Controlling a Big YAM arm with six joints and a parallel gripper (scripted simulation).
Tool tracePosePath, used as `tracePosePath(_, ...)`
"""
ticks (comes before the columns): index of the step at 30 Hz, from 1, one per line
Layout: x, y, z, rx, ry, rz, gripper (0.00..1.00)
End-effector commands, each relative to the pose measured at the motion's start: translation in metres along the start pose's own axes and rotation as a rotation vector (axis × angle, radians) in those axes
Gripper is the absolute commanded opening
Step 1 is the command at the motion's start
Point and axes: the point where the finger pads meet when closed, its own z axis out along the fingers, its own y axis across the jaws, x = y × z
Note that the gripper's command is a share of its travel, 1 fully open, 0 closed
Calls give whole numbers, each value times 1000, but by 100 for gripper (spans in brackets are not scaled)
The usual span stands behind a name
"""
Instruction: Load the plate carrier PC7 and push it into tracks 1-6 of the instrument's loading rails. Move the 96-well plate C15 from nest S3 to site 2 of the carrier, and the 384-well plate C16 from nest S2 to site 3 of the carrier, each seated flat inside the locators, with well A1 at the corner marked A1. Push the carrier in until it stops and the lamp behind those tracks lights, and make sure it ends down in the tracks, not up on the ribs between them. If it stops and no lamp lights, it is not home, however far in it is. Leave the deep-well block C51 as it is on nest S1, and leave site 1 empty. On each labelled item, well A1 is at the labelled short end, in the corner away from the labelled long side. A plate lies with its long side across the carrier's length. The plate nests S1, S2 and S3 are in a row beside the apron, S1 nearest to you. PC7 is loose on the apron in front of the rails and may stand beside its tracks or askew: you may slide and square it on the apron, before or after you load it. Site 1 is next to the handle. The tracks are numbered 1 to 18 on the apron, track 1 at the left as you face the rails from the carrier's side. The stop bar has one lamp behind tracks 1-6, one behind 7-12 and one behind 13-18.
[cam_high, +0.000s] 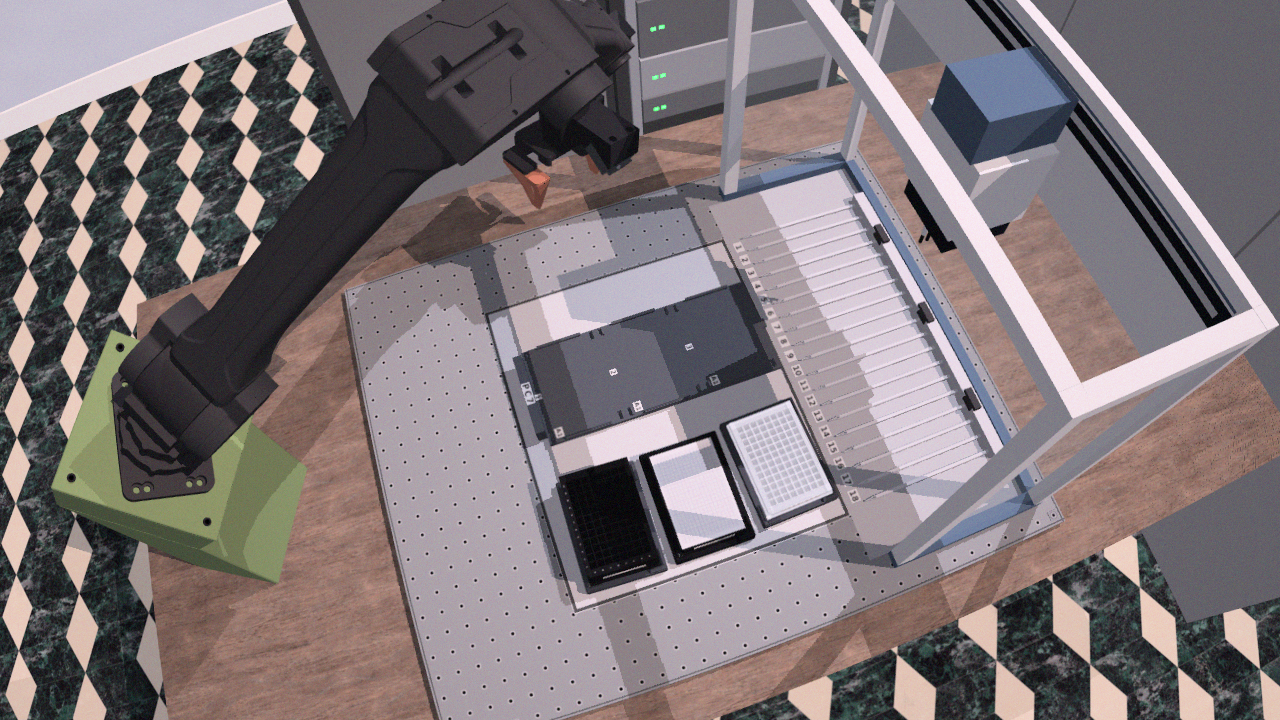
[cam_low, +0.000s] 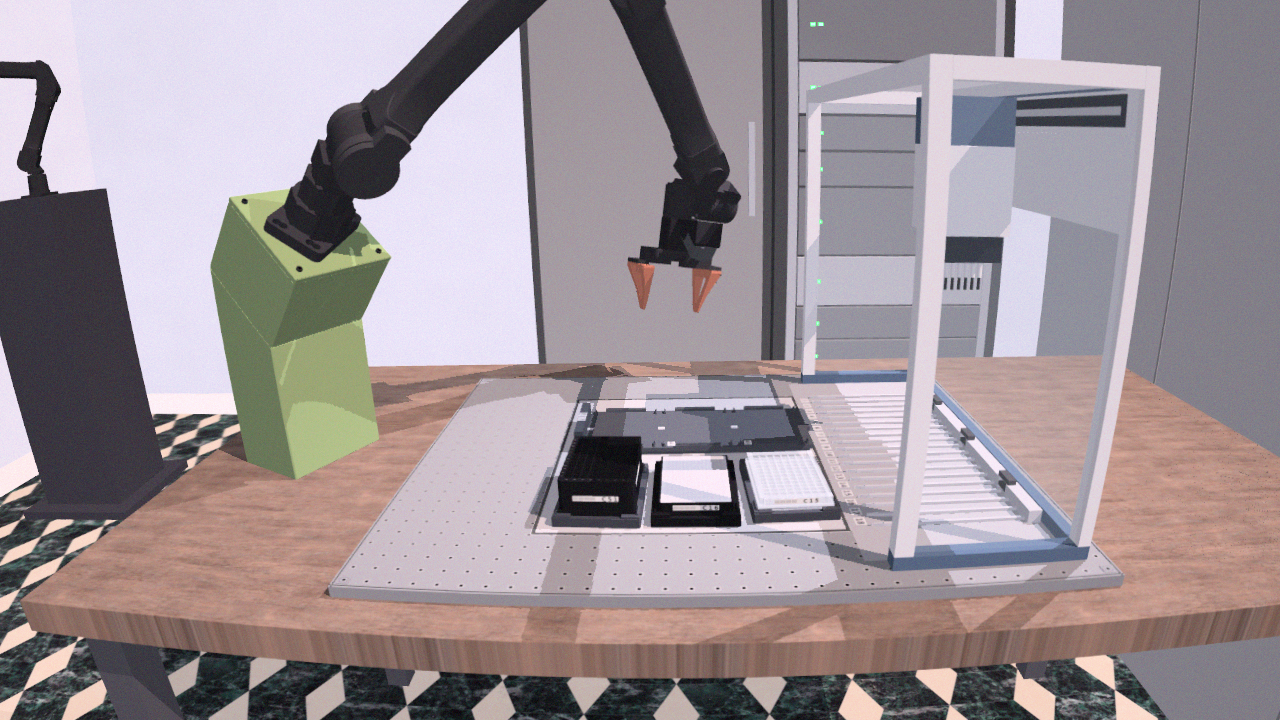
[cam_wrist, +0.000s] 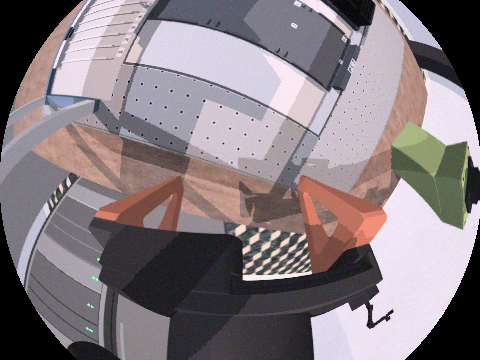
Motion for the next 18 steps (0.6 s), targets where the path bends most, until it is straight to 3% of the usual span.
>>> tracePosePath(1, 0, 3, -5, -9, 3, 2, 100)
tracePosePath(17, 0, 3, -5, -9, 3, 2, 100)
tracePosePath(18, -19, 8, -12, -34, 12, -9, 100)
